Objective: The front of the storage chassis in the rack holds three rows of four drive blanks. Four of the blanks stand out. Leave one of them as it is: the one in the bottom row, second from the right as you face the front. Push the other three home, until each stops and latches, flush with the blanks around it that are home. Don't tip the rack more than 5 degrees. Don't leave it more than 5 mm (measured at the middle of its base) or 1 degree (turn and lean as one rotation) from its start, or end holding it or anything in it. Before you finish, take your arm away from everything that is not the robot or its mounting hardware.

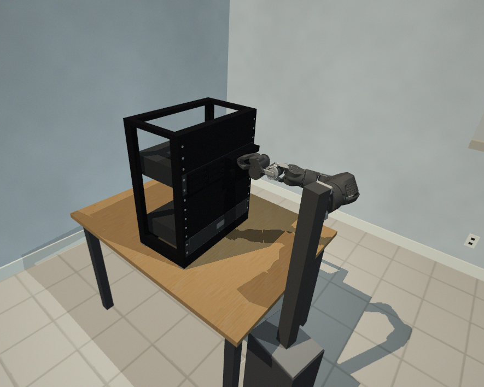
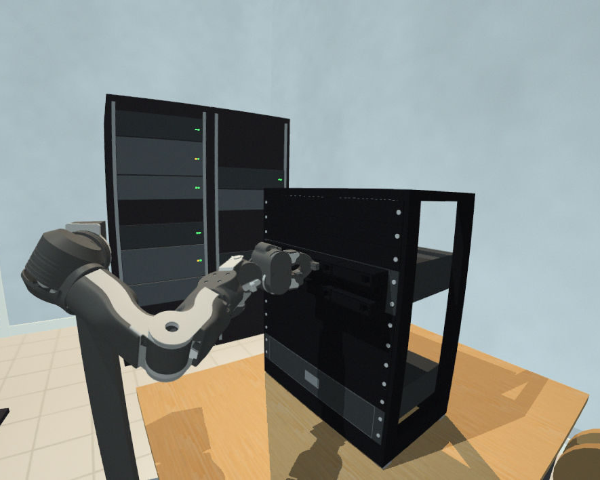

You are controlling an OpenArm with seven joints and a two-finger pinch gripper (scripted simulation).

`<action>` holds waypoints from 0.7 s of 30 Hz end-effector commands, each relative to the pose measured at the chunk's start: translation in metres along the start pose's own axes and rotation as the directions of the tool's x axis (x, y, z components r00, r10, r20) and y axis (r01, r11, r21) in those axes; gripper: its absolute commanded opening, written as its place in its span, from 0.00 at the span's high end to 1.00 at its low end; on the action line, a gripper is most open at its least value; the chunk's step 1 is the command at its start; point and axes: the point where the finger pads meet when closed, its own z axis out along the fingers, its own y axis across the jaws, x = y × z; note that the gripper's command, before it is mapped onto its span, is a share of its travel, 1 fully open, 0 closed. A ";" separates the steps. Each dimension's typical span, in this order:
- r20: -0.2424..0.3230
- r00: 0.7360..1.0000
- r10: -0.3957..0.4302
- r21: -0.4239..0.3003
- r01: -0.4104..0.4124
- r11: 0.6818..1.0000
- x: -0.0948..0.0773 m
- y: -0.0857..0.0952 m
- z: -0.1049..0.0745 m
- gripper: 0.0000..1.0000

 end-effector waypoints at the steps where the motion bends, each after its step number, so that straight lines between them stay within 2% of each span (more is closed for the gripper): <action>1: 0.000 1.000 0.001 0.002 -0.001 1.000 0.000 0.001 0.000 1.00; 12: 0.000 1.000 0.001 0.002 -0.001 1.000 0.000 0.001 0.000 1.00; 21: 0.002 1.000 0.002 0.004 -0.002 1.000 -0.002 -0.001 0.010 1.00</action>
